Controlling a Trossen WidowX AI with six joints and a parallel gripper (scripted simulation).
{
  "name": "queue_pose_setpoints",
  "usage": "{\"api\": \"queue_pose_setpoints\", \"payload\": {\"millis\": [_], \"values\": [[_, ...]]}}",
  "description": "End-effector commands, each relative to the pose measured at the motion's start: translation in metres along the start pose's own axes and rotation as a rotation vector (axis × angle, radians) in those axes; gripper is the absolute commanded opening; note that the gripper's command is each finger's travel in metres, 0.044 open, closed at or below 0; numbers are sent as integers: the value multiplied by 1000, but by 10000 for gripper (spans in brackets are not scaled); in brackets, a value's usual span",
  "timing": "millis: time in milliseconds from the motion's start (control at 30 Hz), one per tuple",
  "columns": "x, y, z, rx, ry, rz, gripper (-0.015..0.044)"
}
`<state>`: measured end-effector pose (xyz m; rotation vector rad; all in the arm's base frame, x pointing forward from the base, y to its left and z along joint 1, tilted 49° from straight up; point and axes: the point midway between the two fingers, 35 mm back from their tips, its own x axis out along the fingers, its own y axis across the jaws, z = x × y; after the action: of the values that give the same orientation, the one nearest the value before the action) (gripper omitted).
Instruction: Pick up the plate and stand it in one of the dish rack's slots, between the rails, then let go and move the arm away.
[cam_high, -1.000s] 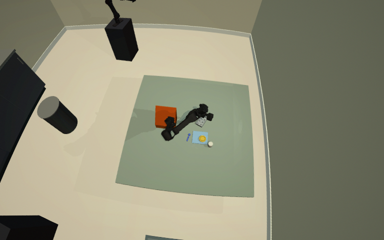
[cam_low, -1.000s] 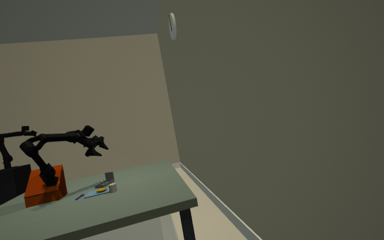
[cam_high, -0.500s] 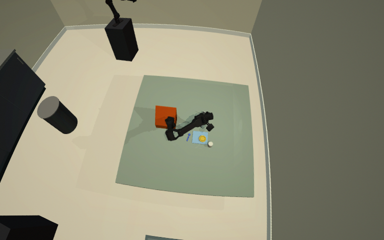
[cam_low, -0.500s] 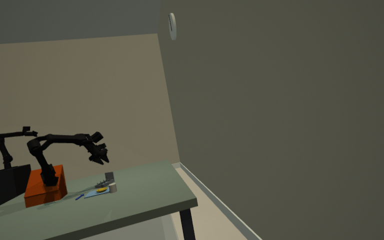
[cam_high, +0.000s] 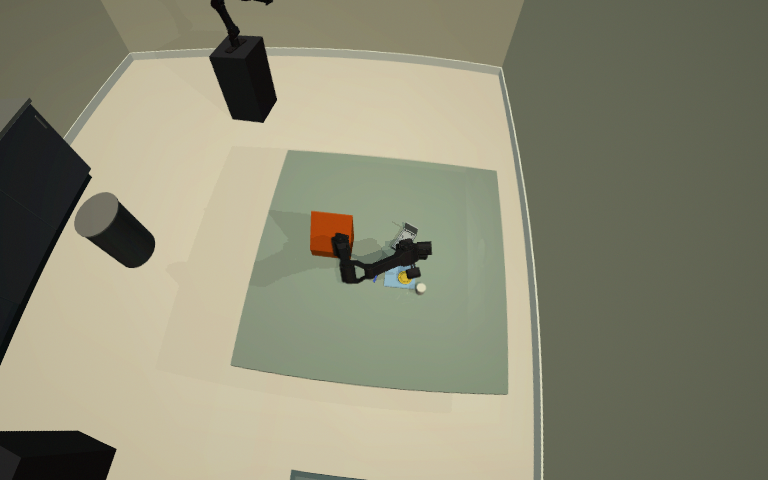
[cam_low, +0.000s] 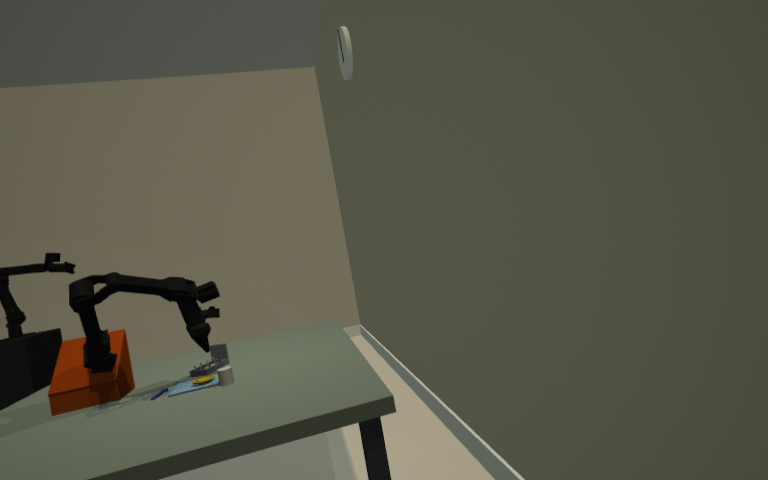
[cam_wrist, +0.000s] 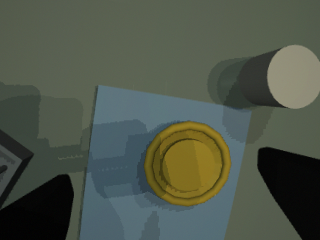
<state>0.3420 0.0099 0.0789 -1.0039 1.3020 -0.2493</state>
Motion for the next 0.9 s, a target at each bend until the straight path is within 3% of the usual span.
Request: {"api": "queue_pose_setpoints", "payload": {"millis": [0,233,867], "values": [[12,-10,-9,93,68,-7,400],[33,-25,-28,259,195,-26,400],[56,-25,-31,263,198,-26,400]]}}
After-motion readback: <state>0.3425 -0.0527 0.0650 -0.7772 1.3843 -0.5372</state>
